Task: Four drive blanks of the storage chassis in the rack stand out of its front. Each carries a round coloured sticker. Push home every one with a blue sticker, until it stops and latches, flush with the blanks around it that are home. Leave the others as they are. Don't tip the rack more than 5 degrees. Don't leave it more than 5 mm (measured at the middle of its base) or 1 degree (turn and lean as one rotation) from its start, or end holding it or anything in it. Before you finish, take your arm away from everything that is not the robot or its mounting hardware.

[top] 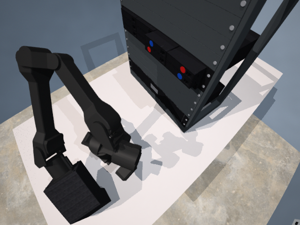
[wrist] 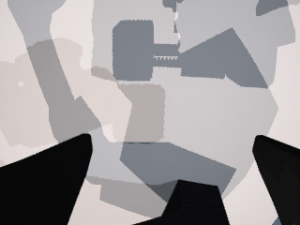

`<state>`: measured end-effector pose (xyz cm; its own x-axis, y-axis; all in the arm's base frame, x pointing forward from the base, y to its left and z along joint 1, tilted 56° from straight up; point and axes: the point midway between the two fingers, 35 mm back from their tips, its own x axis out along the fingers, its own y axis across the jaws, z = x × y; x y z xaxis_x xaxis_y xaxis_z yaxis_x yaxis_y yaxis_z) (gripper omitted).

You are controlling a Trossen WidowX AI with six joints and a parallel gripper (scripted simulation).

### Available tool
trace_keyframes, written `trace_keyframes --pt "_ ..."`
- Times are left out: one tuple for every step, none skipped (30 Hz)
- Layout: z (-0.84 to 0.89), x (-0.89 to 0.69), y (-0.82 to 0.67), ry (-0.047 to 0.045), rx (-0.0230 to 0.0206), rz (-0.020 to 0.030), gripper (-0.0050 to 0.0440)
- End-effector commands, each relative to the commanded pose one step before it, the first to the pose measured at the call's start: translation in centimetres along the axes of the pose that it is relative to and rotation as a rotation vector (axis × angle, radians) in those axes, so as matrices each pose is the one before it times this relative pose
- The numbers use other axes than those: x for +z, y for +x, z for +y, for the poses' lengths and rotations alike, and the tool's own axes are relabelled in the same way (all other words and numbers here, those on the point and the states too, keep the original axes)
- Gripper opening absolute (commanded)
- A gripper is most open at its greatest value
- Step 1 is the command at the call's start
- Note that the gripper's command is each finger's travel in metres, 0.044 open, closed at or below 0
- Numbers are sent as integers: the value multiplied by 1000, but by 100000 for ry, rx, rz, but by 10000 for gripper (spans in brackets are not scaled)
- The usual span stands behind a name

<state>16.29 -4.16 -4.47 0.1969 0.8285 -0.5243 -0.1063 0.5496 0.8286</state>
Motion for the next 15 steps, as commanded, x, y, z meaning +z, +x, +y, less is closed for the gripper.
trace_keyframes --pt "-192 286 -256 -313 -1422 -738 440" --pt "-20 11 -6 212 -143 -102 440" --pt "-24 13 -7 255 -171 -123 440" --pt "-28 16 -9 301 -201 -146 440" --pt "-32 19 -10 350 -233 -171 440" --pt "-37 22 -12 402 -267 -197 440" --pt "-42 25 -13 456 -301 -226 440" --pt "0 0 0 0 0 0 440" --pt "0 0 0 0 0 0 440" --pt "-47 29 -15 513 -337 -256 440" --pt "-52 33 -17 571 -373 -289 440" --pt "-57 37 -19 632 -410 -323 440" --pt "-62 41 -21 695 -447 -359 440" --pt "-68 46 -23 759 -484 -398 440" --pt "-73 51 -25 824 -521 -438 440"
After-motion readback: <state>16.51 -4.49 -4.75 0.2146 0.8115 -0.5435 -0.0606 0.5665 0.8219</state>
